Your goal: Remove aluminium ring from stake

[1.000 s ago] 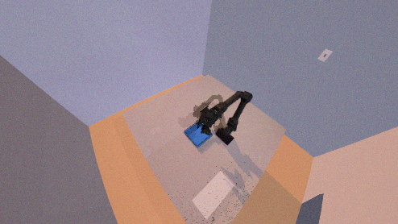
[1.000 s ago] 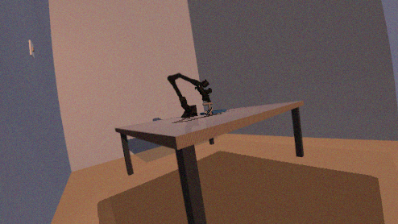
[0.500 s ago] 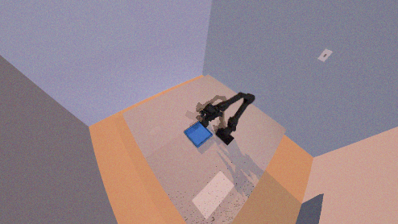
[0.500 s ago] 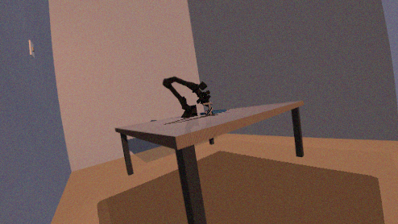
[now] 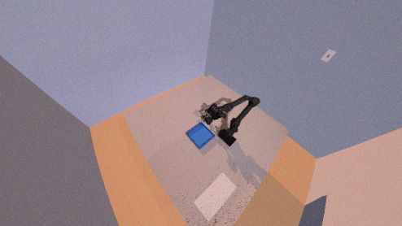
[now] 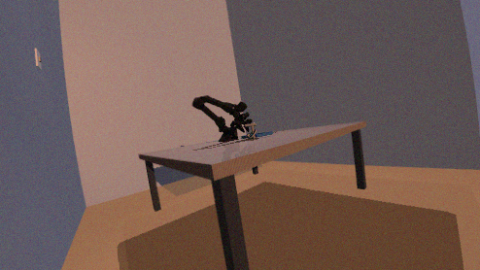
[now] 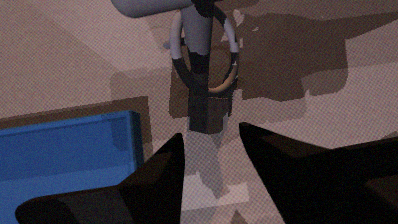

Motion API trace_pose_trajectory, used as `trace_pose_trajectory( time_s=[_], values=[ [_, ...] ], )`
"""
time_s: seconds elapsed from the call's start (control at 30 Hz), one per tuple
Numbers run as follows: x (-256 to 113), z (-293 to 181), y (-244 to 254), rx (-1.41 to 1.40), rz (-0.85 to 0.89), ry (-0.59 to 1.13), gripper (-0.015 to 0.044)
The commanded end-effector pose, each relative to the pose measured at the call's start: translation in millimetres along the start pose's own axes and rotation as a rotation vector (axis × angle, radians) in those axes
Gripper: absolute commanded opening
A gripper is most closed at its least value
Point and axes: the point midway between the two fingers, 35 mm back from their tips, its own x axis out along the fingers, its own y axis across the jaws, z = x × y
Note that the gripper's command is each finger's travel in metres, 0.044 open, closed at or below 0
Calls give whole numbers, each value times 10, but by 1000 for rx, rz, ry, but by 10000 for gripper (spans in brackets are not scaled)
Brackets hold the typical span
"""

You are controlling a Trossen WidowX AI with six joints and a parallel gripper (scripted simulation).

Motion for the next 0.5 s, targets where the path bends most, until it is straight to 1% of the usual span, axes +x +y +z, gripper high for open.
trace_pose_trajectory(
  time_s=[0.0, 0.47],
  values=[
    [36, -5, -14, 0, -7, 1, 200],
    [260, -1, -3, 0, -5, 3, 200]
  ],
)
